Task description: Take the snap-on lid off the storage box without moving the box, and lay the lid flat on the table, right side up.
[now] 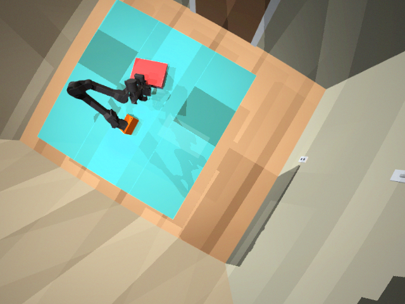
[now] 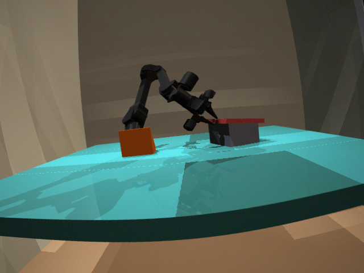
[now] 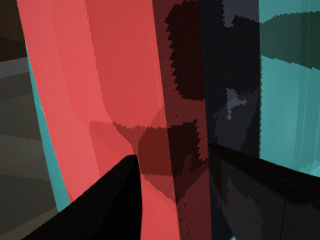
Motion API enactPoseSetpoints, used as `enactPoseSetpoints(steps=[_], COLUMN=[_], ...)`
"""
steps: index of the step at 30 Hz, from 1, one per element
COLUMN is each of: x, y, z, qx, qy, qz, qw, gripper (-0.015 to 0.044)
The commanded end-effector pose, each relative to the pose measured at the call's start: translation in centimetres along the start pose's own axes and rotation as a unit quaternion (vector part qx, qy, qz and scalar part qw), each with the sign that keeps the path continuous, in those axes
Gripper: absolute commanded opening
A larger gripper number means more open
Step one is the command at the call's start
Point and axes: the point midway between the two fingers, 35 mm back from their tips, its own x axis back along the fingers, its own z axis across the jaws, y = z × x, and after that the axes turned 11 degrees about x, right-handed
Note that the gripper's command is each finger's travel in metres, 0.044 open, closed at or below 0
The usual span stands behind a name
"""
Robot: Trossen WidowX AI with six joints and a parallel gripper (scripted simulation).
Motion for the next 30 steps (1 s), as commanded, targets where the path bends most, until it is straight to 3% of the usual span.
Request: enactPoseSetpoints(steps=[1,30], x=[0.15,-0.05], y=[0.04,0.08], z=[0.16,0.26], qx=[0.002,0.0], qy=[0.001,0.001], qz=[0.0,0.0], qw=[1.0,1.0], gripper=[0.0,0.0])
